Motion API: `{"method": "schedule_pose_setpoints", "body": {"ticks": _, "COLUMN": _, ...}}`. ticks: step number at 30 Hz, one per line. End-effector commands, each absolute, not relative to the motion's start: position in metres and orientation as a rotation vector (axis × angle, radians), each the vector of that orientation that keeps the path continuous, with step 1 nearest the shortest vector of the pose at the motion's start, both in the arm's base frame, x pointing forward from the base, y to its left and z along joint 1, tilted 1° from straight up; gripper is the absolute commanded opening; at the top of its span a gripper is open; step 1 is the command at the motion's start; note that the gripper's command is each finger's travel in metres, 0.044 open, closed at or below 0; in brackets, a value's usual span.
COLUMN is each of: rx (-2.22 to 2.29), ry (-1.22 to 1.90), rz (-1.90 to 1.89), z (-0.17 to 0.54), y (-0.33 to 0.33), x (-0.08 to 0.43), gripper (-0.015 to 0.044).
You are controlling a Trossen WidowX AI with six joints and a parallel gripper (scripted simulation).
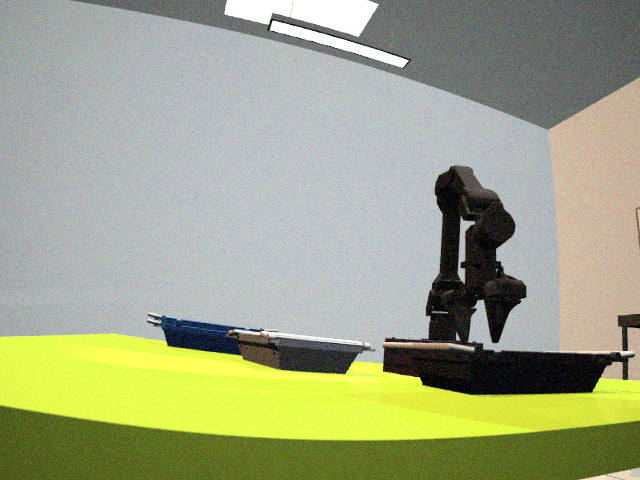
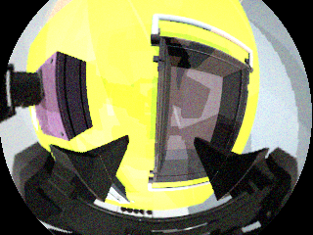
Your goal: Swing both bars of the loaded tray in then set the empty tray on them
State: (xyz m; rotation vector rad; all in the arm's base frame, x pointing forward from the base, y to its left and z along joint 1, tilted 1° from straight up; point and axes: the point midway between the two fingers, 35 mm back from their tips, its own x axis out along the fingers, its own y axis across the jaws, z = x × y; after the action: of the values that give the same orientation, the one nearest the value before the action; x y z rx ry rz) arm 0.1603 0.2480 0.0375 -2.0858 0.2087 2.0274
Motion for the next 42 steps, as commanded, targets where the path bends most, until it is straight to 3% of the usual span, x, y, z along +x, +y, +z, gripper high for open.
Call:
{"method": "schedule_pose_setpoints", "body": {"ticks": 1, "rx": -2.086, "ry": 0.232, "rz": 2.038, "z": 0.018, "y": 0.245, "x": 0.159, "gripper": 0.044}}
{"method": "schedule_pose_setpoints", "body": {"ticks": 14, "rx": -2.086, "ry": 0.232, "rz": 2.038, "z": -0.025, "y": 0.244, "x": 0.159, "gripper": 0.044}}
{"method": "schedule_pose_setpoints", "body": {"ticks": 28, "rx": -2.086, "ry": 0.232, "rz": 2.038, "z": -0.025, "y": 0.244, "x": 0.159, "gripper": 0.0235}}
{"method": "schedule_pose_setpoints", "body": {"ticks": 42, "rx": -2.086, "ry": 0.232, "rz": 2.038, "z": -0.025, "y": 0.244, "x": 0.159, "gripper": 0.0141}}
